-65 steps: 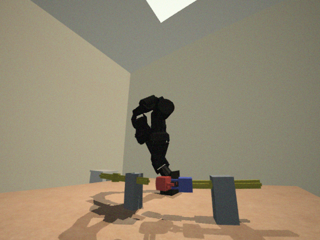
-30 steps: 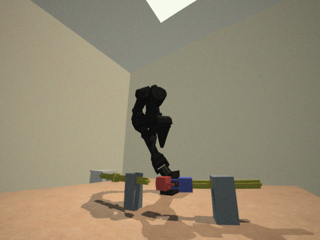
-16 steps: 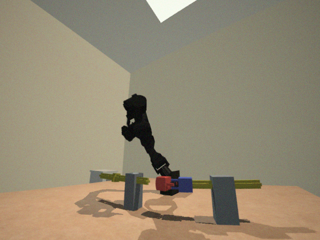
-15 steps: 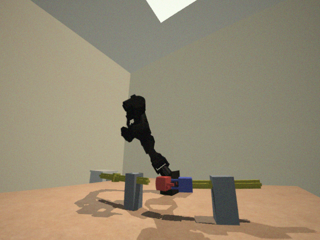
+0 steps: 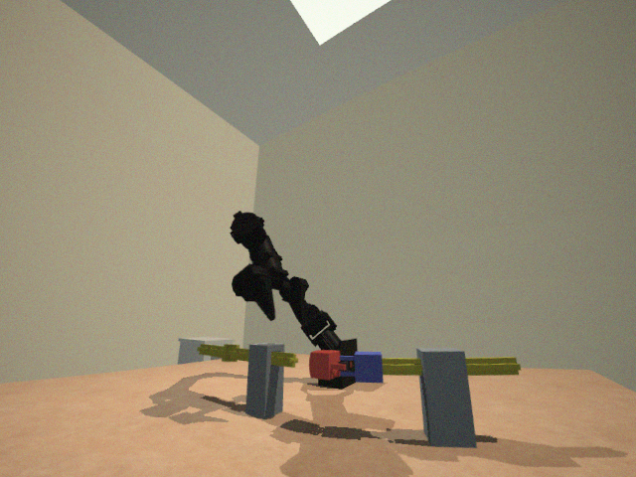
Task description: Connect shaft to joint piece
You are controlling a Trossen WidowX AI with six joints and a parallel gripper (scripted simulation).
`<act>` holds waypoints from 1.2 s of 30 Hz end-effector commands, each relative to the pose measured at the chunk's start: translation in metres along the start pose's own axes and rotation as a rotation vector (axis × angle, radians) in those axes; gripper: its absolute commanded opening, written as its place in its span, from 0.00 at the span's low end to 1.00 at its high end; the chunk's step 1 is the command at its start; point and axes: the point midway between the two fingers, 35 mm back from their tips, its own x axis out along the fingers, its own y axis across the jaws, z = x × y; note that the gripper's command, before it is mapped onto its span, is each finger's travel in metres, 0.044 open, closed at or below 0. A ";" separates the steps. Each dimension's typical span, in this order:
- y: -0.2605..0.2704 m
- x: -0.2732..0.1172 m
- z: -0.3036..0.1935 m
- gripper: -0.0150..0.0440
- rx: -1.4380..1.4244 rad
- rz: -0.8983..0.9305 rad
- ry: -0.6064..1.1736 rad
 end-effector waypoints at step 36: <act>-0.015 -0.109 0.216 1.00 -0.567 -0.061 -0.200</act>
